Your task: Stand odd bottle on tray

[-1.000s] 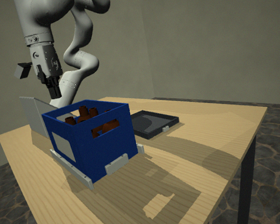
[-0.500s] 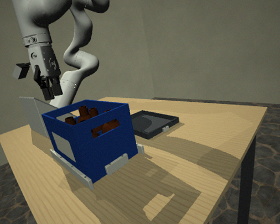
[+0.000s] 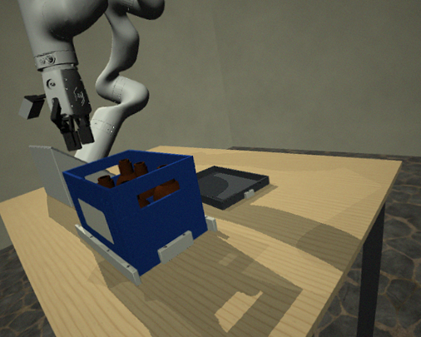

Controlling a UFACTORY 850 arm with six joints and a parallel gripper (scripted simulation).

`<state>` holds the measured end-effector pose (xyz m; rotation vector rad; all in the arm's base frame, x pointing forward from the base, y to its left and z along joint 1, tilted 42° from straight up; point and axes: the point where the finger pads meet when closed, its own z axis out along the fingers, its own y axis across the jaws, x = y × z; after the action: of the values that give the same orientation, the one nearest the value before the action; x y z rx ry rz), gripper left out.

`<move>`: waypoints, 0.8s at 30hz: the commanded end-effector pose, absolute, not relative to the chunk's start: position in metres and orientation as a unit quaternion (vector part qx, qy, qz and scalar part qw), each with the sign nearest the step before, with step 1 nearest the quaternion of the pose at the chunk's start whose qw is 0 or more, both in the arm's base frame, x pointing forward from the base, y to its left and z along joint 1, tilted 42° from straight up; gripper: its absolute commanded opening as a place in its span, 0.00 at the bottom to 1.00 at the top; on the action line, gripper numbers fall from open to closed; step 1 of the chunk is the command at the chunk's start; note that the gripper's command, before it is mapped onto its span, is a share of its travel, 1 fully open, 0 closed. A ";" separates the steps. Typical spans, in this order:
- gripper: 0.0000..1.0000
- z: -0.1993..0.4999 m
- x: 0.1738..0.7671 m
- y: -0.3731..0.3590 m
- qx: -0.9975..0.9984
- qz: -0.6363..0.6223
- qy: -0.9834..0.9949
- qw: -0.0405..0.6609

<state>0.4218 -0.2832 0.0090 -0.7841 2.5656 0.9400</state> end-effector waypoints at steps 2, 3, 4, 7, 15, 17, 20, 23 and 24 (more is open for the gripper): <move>0.65 0.010 0.422 -0.284 -0.273 0.326 0.893 0.149; 0.65 0.010 0.422 -0.284 -0.273 0.326 0.893 0.149; 0.65 0.010 0.422 -0.284 -0.273 0.326 0.893 0.149; 0.65 0.010 0.422 -0.284 -0.273 0.326 0.893 0.149; 0.65 0.009 0.422 -0.284 -0.273 0.326 0.893 0.149; 0.65 0.009 0.422 -0.283 -0.273 0.326 0.893 0.149; 0.65 0.008 0.423 -0.283 -0.273 0.326 0.893 0.149; 0.65 0.006 0.423 -0.281 -0.273 0.326 0.893 0.149; 0.65 0.006 0.423 -0.281 -0.273 0.326 0.893 0.149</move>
<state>0.4221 -0.2812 0.0066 -0.7838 2.5662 0.9392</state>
